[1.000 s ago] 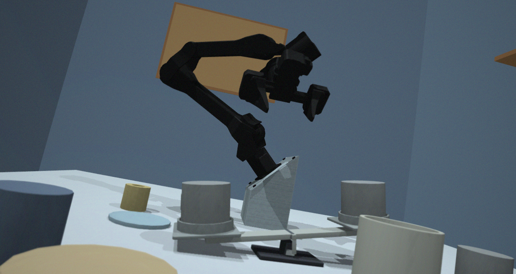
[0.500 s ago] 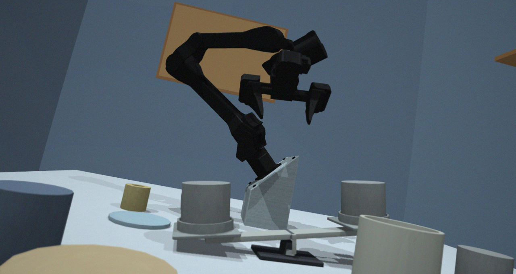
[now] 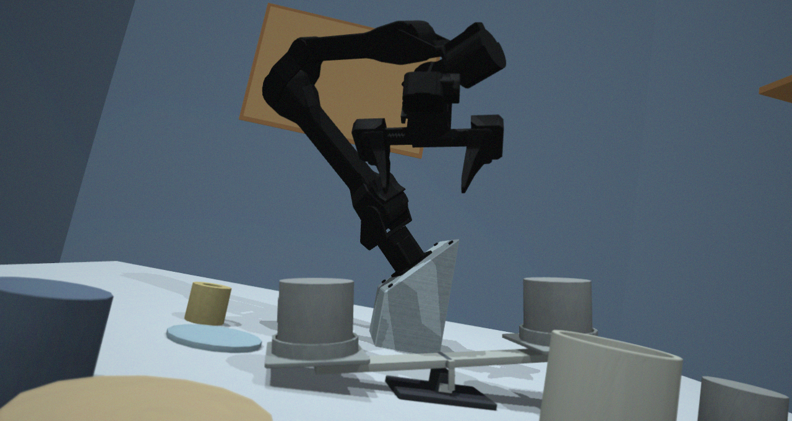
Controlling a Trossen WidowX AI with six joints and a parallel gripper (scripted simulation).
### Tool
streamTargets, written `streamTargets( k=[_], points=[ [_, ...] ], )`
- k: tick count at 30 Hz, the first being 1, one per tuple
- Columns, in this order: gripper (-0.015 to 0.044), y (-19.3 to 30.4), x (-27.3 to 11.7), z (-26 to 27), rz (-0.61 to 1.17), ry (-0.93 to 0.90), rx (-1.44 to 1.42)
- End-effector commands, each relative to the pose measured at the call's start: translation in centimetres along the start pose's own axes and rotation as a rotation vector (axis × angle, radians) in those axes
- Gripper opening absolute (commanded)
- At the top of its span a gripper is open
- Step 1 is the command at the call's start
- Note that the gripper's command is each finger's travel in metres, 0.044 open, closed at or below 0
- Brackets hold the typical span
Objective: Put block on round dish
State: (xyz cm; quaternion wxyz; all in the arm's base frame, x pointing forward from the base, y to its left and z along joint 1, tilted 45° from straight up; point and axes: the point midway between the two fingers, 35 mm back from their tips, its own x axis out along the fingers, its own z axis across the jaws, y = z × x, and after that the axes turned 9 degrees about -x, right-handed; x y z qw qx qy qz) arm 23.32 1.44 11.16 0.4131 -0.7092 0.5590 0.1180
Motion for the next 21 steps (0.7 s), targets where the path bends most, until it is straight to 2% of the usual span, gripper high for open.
streamTargets(
  k=[1, 21],
  points=[
    [0.044, -0.9, 0.8, -0.5, 0.042, 0.017, 0.074],
    [0.044, -4.6, 6.4, -4.6, 0.251, 0.181, 0.673]
  ],
)
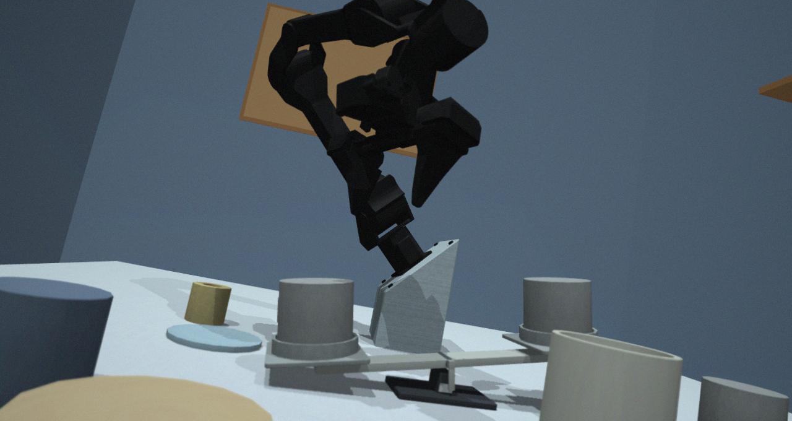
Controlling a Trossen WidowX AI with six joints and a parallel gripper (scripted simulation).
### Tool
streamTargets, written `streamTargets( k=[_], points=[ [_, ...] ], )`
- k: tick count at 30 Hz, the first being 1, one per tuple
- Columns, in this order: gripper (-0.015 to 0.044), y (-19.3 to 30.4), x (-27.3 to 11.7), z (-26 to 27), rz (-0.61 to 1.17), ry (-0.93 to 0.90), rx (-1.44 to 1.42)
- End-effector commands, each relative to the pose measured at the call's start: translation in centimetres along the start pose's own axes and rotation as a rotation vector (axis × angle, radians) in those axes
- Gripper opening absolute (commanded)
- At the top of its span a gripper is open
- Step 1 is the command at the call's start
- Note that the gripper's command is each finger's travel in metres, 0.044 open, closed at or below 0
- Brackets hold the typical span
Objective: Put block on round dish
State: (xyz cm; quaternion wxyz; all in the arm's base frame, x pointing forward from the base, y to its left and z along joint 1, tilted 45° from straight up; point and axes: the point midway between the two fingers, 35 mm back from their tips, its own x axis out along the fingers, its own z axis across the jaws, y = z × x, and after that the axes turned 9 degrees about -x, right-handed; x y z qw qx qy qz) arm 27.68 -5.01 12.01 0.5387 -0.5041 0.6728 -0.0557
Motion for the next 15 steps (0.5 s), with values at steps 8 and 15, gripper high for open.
streamTargets(
  k=[8, 15],
  points=[
    [0.044, -3.1, 3.3, -0.9, 0.096, 0.095, 0.314],
    [0.044, -4.8, 5.4, -1.8, 0.127, 0.161, 0.503]
  ],
)
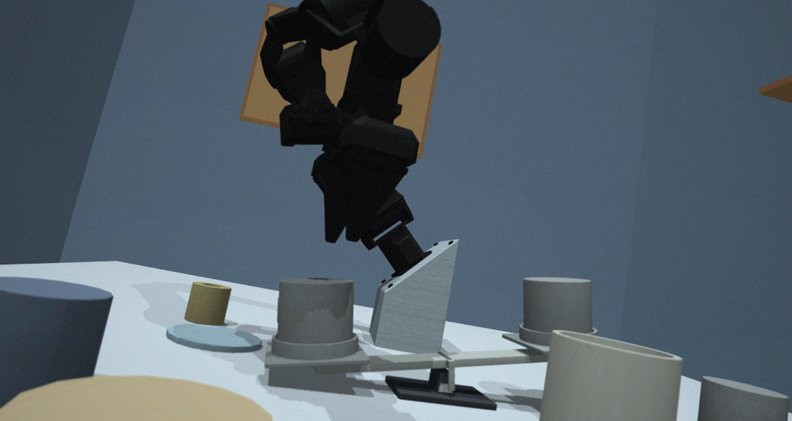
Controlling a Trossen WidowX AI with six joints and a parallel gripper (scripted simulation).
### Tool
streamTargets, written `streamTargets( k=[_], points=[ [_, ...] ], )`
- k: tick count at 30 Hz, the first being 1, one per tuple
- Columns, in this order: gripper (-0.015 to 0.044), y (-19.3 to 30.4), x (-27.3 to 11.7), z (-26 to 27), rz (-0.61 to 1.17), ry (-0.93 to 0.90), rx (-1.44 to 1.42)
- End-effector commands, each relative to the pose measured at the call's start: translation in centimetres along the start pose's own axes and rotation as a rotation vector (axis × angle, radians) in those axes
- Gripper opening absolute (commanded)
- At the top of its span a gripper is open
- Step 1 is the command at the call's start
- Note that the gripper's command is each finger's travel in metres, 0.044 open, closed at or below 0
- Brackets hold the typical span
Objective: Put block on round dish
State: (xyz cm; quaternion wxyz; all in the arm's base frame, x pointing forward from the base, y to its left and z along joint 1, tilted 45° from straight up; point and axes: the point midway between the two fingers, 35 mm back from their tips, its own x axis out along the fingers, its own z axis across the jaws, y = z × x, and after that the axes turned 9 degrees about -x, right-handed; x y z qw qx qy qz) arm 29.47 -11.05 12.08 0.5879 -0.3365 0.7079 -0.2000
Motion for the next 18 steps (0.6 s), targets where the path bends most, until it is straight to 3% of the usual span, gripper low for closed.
streamTargets(
  k=[1, 18],
  points=[
    [0.044, -1.0, 0.9, 0.1, 0.017, 0.027, 0.092],
    [0.044, -1.0, 3.3, 0.1, 0.018, 0.028, 0.097]
  ],
)
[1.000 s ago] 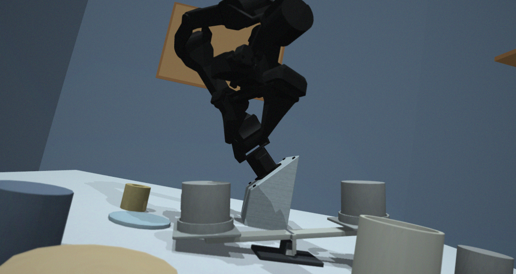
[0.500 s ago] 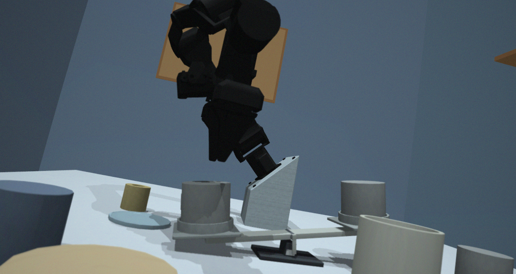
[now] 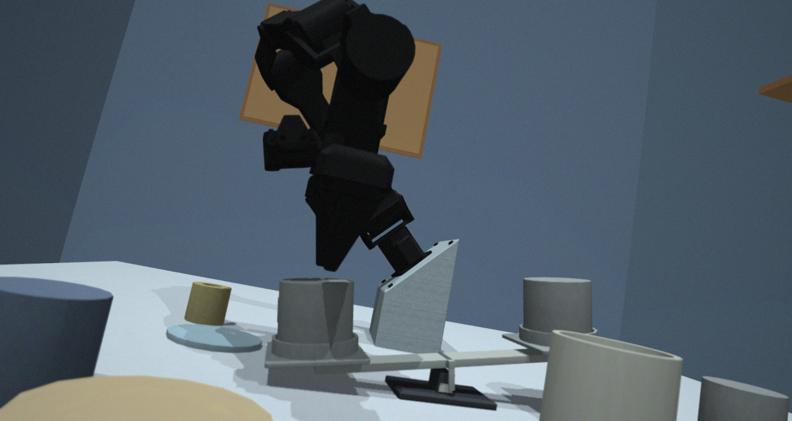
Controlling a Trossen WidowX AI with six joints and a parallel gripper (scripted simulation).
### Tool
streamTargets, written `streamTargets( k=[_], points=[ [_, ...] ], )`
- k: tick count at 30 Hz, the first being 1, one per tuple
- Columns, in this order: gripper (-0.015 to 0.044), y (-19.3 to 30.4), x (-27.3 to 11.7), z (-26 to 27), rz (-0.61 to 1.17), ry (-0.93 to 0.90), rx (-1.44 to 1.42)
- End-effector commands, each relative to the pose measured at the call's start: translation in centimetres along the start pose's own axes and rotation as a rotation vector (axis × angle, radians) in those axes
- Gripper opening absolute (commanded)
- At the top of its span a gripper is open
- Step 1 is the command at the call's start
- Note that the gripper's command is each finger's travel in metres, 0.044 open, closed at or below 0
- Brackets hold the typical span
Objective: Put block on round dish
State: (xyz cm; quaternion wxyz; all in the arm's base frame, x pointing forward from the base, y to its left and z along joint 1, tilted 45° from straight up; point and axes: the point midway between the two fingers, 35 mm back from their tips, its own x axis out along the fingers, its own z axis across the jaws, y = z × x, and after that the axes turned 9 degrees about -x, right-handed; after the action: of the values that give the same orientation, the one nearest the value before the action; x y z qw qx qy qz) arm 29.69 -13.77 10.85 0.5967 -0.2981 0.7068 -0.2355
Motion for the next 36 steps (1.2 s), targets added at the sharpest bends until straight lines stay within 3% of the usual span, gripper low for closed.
streamTargets(
  k=[1, 34, 36],
  points=[
    [0.044, 0.1, 0.7, 0.0, 0.003, 0.003, -0.005],
    [0.044, 0.1, 5.7, -0.2, -0.002, 0.004, -0.005],
    [0.0388, 0.1, 5.7, -0.2, -0.002, 0.004, -0.005]
  ],
)
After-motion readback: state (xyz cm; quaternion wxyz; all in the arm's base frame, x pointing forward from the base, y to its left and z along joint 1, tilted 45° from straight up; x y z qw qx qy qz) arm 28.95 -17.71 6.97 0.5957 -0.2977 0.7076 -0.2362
